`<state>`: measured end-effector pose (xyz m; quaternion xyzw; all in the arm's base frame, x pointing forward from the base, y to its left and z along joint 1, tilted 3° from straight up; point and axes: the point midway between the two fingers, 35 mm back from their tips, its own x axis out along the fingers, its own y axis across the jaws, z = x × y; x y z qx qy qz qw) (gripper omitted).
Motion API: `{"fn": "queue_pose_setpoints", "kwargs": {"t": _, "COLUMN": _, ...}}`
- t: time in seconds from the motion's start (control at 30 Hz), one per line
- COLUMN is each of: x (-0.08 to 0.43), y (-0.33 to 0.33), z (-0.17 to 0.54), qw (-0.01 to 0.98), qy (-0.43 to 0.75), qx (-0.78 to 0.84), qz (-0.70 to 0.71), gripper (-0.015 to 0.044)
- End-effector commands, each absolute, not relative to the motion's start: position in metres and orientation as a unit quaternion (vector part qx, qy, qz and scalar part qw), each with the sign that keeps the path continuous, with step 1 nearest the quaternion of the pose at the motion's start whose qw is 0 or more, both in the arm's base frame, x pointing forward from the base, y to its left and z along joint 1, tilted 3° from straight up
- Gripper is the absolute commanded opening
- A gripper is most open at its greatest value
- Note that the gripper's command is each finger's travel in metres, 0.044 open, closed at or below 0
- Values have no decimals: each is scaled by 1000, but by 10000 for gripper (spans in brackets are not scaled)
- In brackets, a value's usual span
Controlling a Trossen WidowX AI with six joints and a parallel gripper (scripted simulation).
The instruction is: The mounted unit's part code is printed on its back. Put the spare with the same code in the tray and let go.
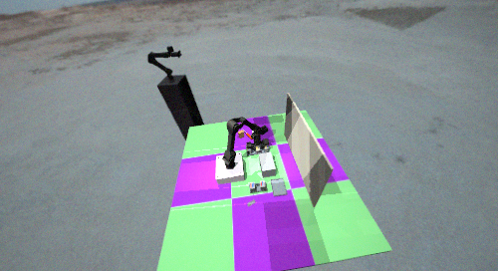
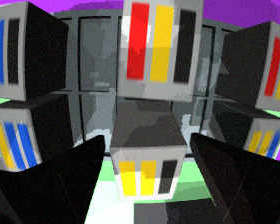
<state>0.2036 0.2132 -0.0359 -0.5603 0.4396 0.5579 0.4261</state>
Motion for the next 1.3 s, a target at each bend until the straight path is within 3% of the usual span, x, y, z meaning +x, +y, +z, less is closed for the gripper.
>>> {"fn": "queue_pose_setpoints", "kwargs": {"t": 0.0, "x": 202, "y": 211, "z": -44, "qw": 423, "qy": 441, "qx": -560, "qz": 559, "gripper": 300}}
{"fn": "queue_pose_setpoints", "kwargs": {"t": 0.3, "x": 201, "y": 211, "z": -45, "qw": 423, "qy": 441, "qx": -560, "qz": 559, "gripper": 300}}
{"fn": "queue_pose_setpoints", "kwargs": {"t": 0.5, "x": 202, "y": 211, "z": -44, "qw": 424, "qy": 442, "qx": -560, "qz": 558, "gripper": 143}}
{"fn": "queue_pose_setpoints", "kwargs": {"t": 0.73, "x": 202, "y": 211, "z": -44, "qw": 424, "qy": 442, "qx": -560, "qz": 558, "gripper": 96}}
{"fn": "queue_pose_setpoints", "kwargs": {"t": 0.87, "x": 202, "y": 211, "z": -44, "qw": 424, "qy": 442, "qx": -560, "qz": 558, "gripper": 0}}
{"fn": "queue_pose_setpoints", "kwargs": {"t": 1.27, "x": 204, "y": 214, "z": -17, "qw": 423, "qy": 442, "qx": -560, "qz": 559, "gripper": 0}}
